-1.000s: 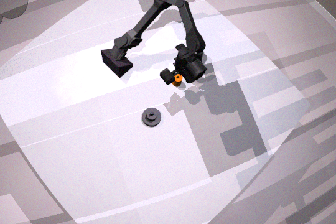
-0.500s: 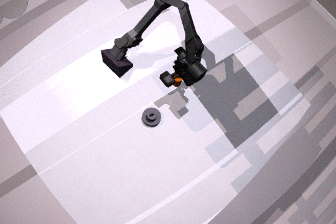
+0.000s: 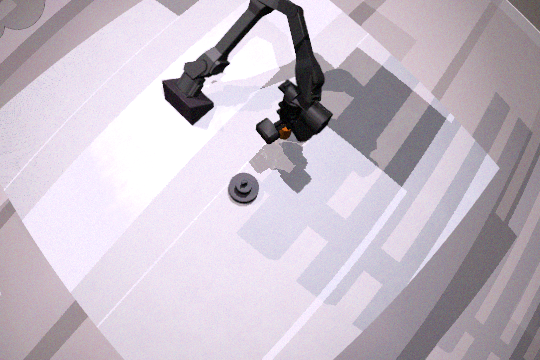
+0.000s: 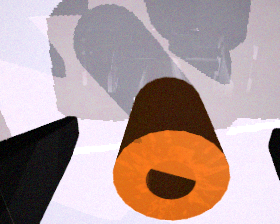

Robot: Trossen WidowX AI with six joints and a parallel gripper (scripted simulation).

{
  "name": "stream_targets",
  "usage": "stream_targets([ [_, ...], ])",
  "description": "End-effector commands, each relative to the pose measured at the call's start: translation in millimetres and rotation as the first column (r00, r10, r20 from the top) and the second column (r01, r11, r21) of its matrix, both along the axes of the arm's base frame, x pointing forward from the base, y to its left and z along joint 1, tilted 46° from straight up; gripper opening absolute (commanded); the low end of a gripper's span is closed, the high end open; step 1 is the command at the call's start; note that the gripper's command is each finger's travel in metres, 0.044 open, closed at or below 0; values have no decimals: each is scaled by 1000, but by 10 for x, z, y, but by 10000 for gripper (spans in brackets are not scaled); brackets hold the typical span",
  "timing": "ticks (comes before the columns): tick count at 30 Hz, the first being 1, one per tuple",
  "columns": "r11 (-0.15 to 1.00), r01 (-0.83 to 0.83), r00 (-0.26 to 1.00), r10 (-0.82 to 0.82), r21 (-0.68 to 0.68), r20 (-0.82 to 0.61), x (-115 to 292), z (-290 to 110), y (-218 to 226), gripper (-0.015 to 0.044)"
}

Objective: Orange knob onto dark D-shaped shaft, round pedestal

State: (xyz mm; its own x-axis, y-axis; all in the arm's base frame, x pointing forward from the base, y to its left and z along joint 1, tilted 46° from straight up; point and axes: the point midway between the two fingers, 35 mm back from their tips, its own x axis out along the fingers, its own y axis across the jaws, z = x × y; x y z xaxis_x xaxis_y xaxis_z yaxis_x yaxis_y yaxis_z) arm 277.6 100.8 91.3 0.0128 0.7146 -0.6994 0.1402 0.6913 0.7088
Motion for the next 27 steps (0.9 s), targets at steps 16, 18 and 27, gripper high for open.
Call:
stream_targets([
  [16,1000,-1,1000,1,9,-6,-28,-139,173,335],
  [18,1000,-1,1000,1,9,-6,-28,-139,173,282],
  [27,1000,-1,1000,1,9,-6,-28,-139,173,144],
])
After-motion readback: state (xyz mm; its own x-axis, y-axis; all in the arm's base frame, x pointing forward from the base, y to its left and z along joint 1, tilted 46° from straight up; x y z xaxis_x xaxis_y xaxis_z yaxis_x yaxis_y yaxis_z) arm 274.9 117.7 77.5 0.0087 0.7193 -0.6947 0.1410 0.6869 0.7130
